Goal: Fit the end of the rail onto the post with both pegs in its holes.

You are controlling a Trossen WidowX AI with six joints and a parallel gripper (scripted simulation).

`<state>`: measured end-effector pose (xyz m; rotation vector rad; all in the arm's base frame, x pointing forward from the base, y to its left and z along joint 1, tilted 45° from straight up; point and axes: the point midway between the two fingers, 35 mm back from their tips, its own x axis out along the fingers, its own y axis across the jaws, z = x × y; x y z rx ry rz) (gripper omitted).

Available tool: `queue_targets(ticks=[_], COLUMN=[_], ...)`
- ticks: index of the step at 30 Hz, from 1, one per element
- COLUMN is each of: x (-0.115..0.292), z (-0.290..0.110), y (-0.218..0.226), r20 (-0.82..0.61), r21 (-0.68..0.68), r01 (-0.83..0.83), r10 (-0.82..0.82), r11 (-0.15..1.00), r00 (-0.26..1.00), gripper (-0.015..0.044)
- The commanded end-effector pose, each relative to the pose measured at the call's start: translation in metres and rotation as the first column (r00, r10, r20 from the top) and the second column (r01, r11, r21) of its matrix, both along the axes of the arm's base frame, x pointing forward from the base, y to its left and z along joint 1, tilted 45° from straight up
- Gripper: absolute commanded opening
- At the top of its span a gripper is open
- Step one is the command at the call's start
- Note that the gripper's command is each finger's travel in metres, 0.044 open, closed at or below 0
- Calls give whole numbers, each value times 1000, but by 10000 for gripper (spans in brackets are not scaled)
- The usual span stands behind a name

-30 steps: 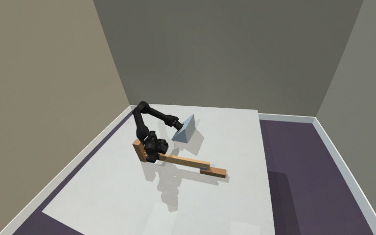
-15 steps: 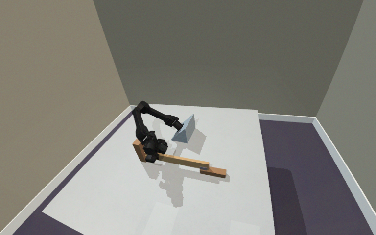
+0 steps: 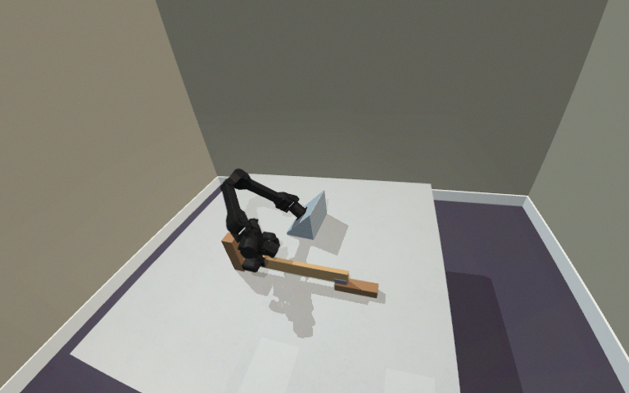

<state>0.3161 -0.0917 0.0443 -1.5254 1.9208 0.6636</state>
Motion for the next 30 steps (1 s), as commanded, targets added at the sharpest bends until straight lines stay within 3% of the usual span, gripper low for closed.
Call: queue_targets(ticks=[1,30], x=[0,-1], z=[4,10], y=[-1,-8], r20=[3,3], r21=[-1,-1], r01=[-3,-3], r10=[3,3], r11=[1000,1000], r00=[1000,1000], gripper=[0,0])
